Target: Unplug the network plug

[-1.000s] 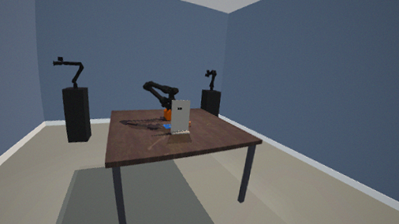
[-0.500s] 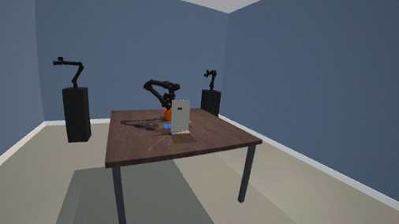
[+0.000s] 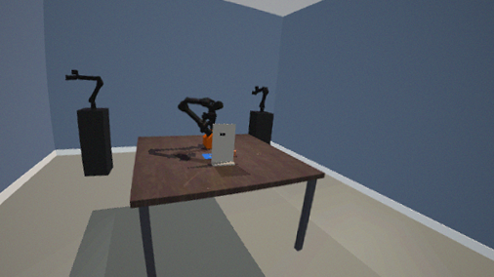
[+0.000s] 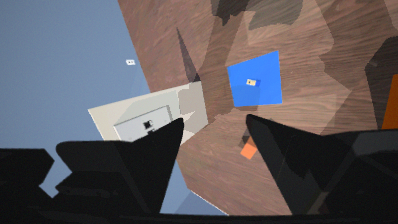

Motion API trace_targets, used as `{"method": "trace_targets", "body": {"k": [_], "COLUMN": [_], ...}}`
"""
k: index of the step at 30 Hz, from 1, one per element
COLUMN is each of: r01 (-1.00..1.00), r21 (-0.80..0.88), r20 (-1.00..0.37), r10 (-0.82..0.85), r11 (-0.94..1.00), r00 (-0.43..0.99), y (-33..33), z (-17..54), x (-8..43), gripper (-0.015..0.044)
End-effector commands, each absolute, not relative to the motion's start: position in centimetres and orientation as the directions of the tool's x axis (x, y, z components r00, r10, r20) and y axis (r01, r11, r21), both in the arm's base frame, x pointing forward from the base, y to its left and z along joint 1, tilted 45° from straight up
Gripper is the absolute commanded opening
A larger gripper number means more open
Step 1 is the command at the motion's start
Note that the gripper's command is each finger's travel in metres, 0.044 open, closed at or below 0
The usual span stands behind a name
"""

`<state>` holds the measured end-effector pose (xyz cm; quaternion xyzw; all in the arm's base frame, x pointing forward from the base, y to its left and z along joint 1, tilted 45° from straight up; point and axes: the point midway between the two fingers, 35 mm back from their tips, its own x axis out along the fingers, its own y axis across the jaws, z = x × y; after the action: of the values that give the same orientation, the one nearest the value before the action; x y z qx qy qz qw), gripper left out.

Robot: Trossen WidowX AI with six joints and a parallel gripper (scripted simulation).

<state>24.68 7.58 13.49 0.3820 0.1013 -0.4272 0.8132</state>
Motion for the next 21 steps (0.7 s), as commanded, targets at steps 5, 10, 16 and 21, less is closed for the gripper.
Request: {"method": "trace_targets", "body": {"k": [5, 10, 16, 21], "r01": [0.769, 0.769, 0.769, 0.769], "r21": [0.541, 0.541, 0.541, 0.541], "r20": [-0.488, -0.488, -0.488, -0.488], "r10": [-0.617, -0.617, -0.617, -0.617], "r11": [0.341, 0.341, 0.341, 0.341], "r00": [0.617, 0.617, 0.617, 0.617], "y": [7.65, 7.65, 7.65, 7.65], "z": [13.67, 13.67, 13.67, 13.67], "x": [24.75, 24.75, 24.75, 24.75], "gripper": [0.044, 0.044, 0.044, 0.044]}}
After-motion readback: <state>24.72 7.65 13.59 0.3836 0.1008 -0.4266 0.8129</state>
